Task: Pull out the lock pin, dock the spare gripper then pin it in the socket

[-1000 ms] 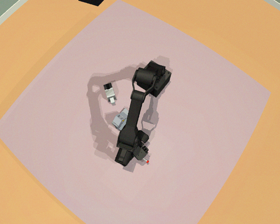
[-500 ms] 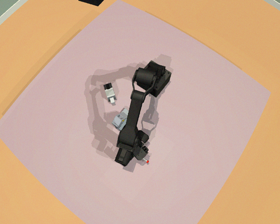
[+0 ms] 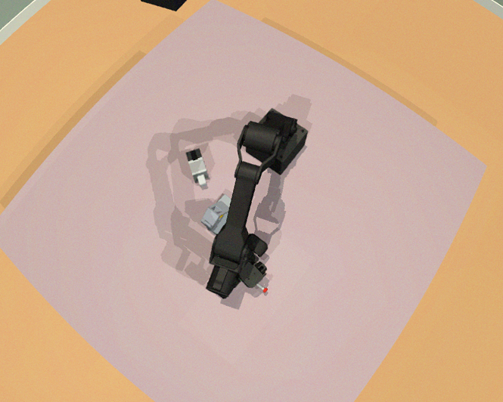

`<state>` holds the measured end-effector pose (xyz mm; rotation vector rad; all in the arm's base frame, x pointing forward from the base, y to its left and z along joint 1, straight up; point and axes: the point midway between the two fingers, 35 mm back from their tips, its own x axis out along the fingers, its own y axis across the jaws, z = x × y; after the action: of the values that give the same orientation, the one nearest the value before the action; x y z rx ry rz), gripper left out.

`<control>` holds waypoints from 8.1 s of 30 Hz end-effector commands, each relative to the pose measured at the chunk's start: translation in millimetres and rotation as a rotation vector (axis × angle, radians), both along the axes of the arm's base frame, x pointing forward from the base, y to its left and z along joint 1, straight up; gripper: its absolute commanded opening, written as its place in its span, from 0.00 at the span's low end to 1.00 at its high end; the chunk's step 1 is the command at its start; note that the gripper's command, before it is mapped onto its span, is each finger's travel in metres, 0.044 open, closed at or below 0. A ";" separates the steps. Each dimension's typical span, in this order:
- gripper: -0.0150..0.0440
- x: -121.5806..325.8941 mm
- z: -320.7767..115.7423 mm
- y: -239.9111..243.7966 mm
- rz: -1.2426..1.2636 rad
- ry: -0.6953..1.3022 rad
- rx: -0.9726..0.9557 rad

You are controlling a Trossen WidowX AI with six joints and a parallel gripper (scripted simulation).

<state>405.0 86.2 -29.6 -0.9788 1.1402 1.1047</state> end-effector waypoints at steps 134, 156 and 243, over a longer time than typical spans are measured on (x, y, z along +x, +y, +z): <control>0.25 -12.3 5.0 -59.3 -0.001 0.010 -0.011; 0.25 -13.0 -1.6 -59.3 0.000 0.003 -0.011; 0.25 -13.0 -1.6 -59.3 0.000 0.003 -0.011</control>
<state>393.2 27.1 -26.9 -0.9881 1.1425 1.0952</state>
